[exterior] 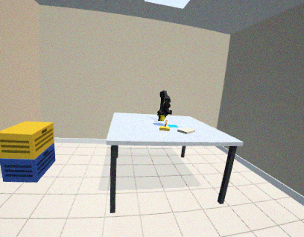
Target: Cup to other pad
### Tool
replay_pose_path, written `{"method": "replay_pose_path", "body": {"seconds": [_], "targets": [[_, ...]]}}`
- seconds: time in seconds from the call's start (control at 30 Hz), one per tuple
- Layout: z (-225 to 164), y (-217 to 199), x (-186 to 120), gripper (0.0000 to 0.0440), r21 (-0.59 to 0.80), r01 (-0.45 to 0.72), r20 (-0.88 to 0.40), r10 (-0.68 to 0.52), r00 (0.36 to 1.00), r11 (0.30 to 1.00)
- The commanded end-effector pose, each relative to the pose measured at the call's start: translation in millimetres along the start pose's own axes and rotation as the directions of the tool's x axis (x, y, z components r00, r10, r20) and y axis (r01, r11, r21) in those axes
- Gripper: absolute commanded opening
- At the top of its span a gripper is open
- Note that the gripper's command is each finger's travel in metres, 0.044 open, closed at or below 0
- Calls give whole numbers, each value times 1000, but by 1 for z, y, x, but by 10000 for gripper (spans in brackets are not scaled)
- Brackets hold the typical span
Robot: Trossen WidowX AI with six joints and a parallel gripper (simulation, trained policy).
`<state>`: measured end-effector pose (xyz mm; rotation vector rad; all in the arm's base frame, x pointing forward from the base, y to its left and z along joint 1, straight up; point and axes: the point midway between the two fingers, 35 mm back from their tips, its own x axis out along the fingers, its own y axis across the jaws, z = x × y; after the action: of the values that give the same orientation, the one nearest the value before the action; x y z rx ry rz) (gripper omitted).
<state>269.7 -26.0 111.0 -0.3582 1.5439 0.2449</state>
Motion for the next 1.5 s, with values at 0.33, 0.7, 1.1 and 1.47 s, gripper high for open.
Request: {"method": "replay_pose_path", "body": {"seconds": [0.33, 0.7, 1.1, 1.47], "targets": [[33, 26, -19, 2, -57, 19, 83, -14, 996, 998], [57, 55, -20, 0, -105, 30, 138, -16, 990, 994], [75, 94, -9, 0, -154, 30, 174, -3, 985, 988], [77, 119, 14, 12, -166, 33, 179, -3, 984, 986]]}}
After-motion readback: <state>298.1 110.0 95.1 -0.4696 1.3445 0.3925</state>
